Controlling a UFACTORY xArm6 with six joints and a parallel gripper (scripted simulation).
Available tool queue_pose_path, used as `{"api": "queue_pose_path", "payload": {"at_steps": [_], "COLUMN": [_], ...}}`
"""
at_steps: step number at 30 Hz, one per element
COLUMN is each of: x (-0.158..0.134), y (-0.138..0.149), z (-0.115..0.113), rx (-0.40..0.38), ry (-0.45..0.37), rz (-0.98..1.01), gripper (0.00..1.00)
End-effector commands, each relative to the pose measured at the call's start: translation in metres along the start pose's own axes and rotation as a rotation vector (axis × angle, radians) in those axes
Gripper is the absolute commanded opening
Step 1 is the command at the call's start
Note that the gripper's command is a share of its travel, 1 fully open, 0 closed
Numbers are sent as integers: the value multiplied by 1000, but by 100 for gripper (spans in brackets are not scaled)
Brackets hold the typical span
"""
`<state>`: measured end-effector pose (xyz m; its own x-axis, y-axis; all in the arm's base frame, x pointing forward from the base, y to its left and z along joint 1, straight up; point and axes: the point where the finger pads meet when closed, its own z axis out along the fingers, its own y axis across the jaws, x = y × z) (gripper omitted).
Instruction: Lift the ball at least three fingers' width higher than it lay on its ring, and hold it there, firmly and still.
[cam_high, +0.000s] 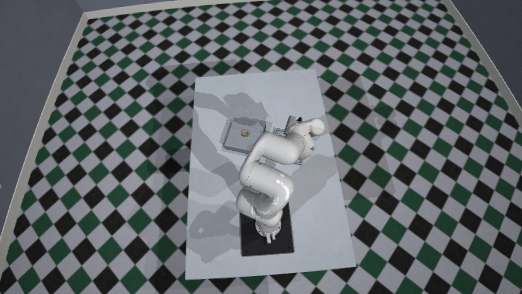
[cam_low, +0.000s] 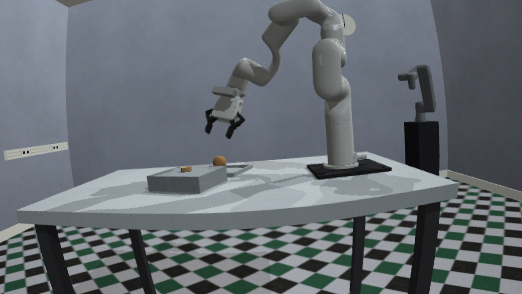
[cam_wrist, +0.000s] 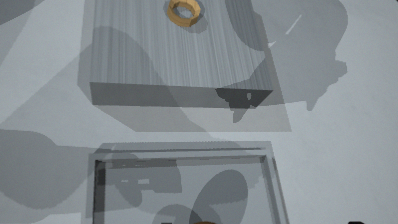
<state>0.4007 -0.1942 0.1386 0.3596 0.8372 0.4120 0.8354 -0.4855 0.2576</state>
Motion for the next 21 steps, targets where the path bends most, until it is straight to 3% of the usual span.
{"api": "queue_pose_path", "payload": {"at_steps": [1,8,21], "x": [-3,-3,-4], "y": [2,2,2], "z": [10,10,13], "rx": [147,268,272], "ry": [-234,-425,-429], "rz": [-26,-47,-46], "gripper": [100,100,100]}}
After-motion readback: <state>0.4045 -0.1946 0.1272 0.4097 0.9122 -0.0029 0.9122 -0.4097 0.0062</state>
